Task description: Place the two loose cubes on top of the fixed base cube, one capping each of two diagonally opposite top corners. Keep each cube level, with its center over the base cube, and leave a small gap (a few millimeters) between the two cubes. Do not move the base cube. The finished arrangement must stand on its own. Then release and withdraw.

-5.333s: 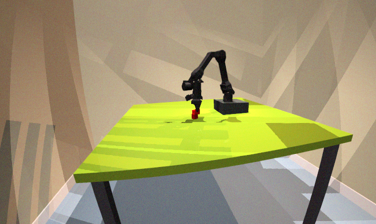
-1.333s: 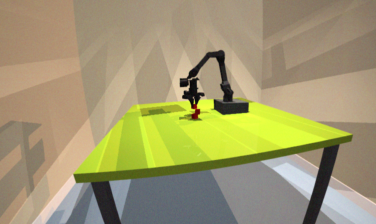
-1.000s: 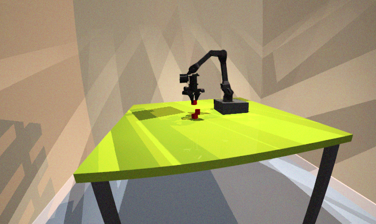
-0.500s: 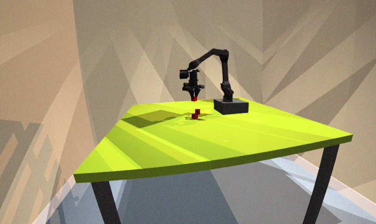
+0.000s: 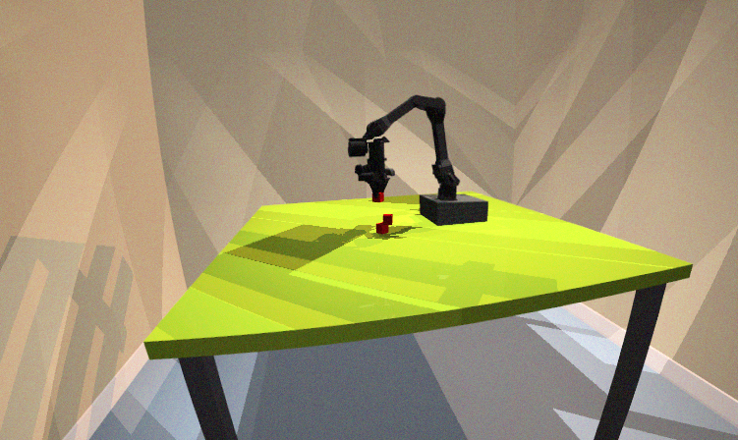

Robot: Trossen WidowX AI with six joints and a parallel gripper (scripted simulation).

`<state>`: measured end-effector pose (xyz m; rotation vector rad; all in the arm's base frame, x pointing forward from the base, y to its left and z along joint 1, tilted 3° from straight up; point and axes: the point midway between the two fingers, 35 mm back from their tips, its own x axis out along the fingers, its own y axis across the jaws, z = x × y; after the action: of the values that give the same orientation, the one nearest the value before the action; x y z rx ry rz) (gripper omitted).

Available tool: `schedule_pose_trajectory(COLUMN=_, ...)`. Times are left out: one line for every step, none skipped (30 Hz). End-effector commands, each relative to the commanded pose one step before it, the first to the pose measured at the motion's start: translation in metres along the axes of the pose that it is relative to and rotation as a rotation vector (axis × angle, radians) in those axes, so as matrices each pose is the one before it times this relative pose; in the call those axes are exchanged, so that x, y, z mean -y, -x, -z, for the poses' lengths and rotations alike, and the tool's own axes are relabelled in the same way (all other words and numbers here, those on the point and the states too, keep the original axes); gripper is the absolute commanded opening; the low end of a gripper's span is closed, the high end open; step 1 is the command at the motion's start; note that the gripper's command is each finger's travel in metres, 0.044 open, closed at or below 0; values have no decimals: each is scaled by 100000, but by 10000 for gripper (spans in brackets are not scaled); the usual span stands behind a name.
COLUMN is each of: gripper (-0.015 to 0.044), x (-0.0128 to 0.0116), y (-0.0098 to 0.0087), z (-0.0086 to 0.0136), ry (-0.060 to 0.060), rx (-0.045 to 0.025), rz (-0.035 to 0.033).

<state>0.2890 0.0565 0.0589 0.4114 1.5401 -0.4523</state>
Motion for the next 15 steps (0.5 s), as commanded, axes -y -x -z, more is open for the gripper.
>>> schedule_pose_trajectory(gripper=105, x=-1191, y=23, z=275, ry=7405, rx=247, rz=-952)
schedule_pose_trajectory(gripper=105, x=-309, y=-39, z=87, ry=2155, rx=-4, rz=-52)
schedule_pose_trajectory(gripper=105, x=-311, y=-40, z=84, ry=2155, rx=-4, rz=-52)
schedule_pose_trajectory(gripper=105, x=-313, y=-41, z=81, ry=2155, rx=-4, rz=-51)
schedule_pose_trajectory(gripper=105, x=-314, y=-42, z=78, ry=2151, rx=-6, rz=-45)
schedule_pose_trajectory(gripper=105, x=-312, y=-43, z=71, ry=2127, rx=-19, rz=-11)
schedule_pose_trajectory(gripper=105, x=-313, y=-44, z=68, ry=2123, rx=-21, rz=-6)
schedule_pose_trajectory(gripper=105, x=-315, y=-45, z=65, ry=2123, rx=-21, rz=-6)
schedule_pose_trajectory(gripper=105, x=-317, y=-46, z=62, ry=2123, rx=-21, rz=-6)
schedule_pose_trajectory(gripper=105, x=-317, y=-47, z=59, ry=2119, rx=-24, rz=0)
schedule_pose_trajectory(gripper=105, x=-314, y=-49, z=52, ry=2090, rx=-40, rz=36)
schedule_pose_trajectory(gripper=105, x=-315, y=-49, z=49, ry=2088, rx=-41, rz=37)
schedule_pose_trajectory(gripper=105, x=-317, y=-50, z=46, ry=2088, rx=-41, rz=37)
schedule_pose_trajectory(gripper=105, x=-318, y=-51, z=43, ry=2088, rx=-41, rz=37)
schedule_pose_trajectory(gripper=105, x=-319, y=-52, z=39, ry=2082, rx=-45, rz=44)
